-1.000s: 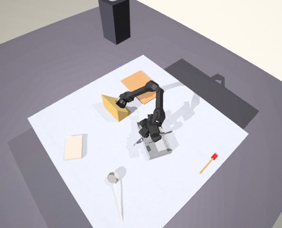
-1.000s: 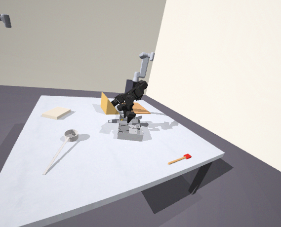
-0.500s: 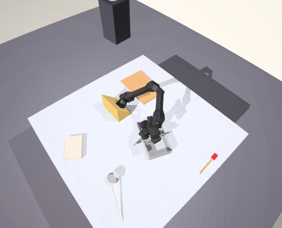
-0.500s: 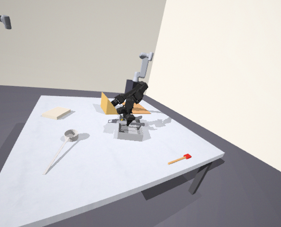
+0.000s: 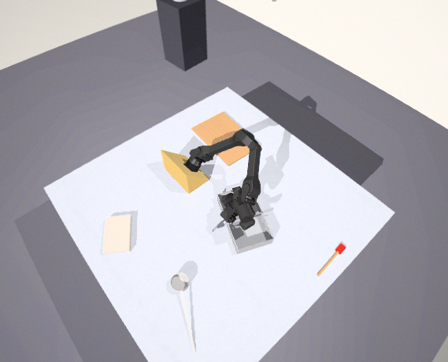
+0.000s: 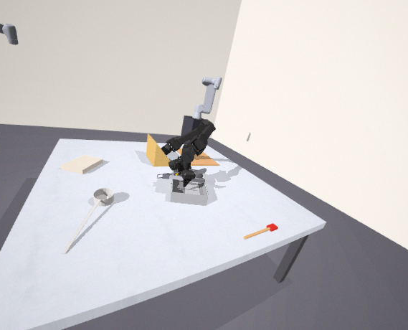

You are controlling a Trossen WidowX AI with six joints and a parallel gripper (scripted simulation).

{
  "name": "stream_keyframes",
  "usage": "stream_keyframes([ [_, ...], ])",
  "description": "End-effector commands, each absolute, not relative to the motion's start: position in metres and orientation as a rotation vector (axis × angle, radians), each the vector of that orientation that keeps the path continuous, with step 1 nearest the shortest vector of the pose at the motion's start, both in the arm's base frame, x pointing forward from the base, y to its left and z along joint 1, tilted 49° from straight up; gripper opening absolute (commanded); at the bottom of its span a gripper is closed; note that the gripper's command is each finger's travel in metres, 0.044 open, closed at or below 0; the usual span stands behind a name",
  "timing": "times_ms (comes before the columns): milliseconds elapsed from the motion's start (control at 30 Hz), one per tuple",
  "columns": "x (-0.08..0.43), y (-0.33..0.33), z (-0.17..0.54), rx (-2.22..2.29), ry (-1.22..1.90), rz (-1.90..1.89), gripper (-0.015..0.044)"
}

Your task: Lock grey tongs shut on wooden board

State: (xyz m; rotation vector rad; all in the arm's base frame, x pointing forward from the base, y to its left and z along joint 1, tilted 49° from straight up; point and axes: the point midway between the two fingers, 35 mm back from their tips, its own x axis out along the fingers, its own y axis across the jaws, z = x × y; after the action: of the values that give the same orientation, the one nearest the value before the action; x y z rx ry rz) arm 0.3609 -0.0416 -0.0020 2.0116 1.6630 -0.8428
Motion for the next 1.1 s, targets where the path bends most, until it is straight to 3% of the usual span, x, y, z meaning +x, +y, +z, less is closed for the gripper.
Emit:
stream_keyframes([
  [0,0.3609,-0.0416,-0.002,2.012,1.663,-0.843,0.0414],
  [33,0.3609,-0.0416,-0.002,2.012,1.663,-0.843,0.0387],
  [1067,0.3609,-0.0416,-0.002,2.012,1.663,-0.843,0.0181],
])
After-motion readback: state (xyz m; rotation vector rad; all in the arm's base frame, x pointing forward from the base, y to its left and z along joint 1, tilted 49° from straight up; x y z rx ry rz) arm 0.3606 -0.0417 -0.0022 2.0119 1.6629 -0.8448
